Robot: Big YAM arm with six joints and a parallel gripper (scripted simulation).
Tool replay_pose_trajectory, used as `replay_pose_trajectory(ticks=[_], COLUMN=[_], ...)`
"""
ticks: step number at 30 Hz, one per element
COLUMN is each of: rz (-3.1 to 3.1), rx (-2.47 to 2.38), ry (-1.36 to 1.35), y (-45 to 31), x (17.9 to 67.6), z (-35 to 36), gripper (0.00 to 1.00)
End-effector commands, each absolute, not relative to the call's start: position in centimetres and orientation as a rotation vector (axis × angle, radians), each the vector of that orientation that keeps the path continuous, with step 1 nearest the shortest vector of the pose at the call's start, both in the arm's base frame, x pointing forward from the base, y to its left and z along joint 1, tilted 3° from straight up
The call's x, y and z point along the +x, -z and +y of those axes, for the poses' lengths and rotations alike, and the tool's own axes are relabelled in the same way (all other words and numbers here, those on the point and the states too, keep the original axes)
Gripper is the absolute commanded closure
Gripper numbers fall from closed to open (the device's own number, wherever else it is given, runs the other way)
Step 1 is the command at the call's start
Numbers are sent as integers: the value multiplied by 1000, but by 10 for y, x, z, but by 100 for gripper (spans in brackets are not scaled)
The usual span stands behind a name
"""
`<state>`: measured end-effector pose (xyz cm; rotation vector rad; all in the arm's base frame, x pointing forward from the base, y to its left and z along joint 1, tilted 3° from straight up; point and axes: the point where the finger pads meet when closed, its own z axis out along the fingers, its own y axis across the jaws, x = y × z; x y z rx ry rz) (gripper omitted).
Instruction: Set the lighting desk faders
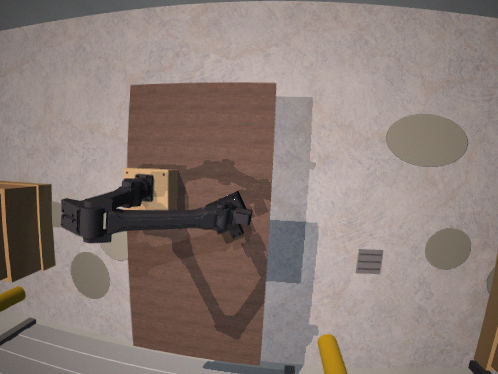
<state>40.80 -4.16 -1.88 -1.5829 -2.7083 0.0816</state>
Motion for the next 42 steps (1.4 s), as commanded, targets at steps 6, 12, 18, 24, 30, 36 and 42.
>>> replay_pose_trajectory(ticks=[6,12,18,24,30,36,42], rz=[-2705,-2705,-2704,-2704,-2710,-2706,-2711], rx=[-1604,-1604,-1604,-1604,-1608,-1605,-1608], ry=[-81,-81,-81,-82,-77,-80,-76], y=[26,30,34,37,36,39,36], x=[409,409,409,409,410,409,410], z=[-42,-43,-44,-44,-45,-45,-45], gripper=[100,100,100,100,100,100,100])
